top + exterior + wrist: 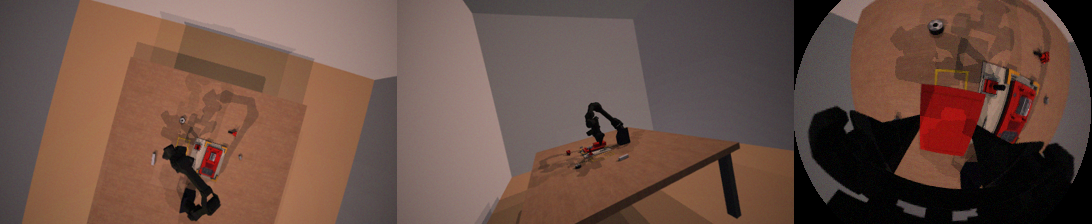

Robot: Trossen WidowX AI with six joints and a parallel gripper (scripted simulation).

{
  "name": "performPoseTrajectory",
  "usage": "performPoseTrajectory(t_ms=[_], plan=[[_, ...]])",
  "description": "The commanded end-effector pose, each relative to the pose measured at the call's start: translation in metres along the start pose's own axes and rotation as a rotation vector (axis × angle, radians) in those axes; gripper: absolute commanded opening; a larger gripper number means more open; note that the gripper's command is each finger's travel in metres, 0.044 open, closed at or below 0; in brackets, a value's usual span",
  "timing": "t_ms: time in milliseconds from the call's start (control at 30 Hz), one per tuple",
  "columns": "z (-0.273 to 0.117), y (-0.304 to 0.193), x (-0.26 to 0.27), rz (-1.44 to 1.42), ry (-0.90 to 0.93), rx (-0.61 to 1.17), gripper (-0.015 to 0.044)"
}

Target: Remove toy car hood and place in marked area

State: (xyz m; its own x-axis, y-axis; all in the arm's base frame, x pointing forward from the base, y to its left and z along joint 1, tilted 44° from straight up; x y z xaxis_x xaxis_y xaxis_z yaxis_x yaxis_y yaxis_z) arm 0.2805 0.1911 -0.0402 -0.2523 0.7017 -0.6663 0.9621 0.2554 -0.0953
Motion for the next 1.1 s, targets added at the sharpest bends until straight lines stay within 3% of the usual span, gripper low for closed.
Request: performPoseTrajectory(t_ms=[0, 1067], plan=[[0.004, -0.001, 0.0, -0.002, -0.002, 0.003, 0.0], [0.027, 0.0, 0.0, -0.002, -0.002, 0.002, 0.0]])
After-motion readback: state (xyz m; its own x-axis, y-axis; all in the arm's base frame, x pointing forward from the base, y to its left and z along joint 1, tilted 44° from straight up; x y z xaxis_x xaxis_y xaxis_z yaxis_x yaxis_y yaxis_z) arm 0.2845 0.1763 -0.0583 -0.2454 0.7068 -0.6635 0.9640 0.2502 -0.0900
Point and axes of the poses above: the point midway between the two fingers, 35 mm back from their tips, its own z axis out along the fingers, its own x axis across the jaws, y = z × x, the point moved 5 cm from there along -z, back along the fingers, and after that the axes turned 13 degrees about -z, right-handed, at the moved point
